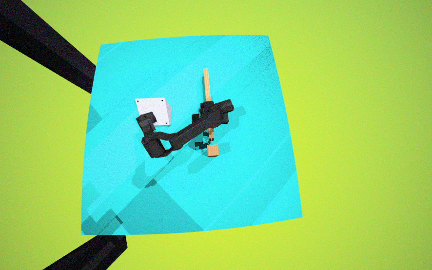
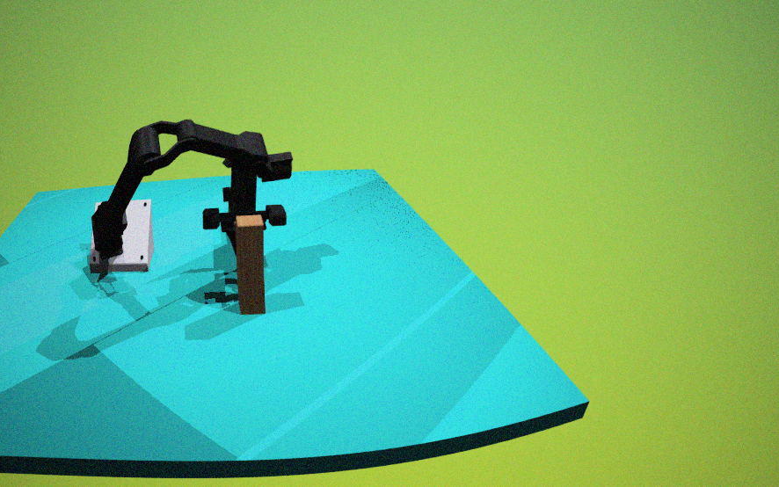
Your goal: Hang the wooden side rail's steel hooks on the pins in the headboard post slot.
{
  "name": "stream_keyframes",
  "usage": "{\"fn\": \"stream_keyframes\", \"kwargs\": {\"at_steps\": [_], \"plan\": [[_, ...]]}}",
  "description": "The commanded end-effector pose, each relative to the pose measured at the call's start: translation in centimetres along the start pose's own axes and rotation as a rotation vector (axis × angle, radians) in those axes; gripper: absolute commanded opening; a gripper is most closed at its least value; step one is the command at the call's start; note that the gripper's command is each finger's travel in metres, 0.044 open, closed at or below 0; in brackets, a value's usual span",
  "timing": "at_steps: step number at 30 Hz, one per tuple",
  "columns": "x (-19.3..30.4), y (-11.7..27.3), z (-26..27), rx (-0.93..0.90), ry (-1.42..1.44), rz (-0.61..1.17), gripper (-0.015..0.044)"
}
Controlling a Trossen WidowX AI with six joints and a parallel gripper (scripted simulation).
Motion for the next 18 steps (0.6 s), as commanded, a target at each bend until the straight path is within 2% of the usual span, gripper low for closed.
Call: {"fn": "stream_keyframes", "kwargs": {"at_steps": [1,18], "plan": [[0.02,0.21,0.01,0.003,0.004,-0.004,0.0],[0.2,0.23,-0.09,0.003,0.004,-0.004,0.0]]}}
Point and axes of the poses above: the point midway between the two fingers, 35 mm back from their tips, its own y axis back along the fingers, its own z axis across the jaws, x = y × z, the point moved 6 cm from there along y, back along the fingers, and after that the axes turned 4 degrees about -y, right-handed, at the moved point
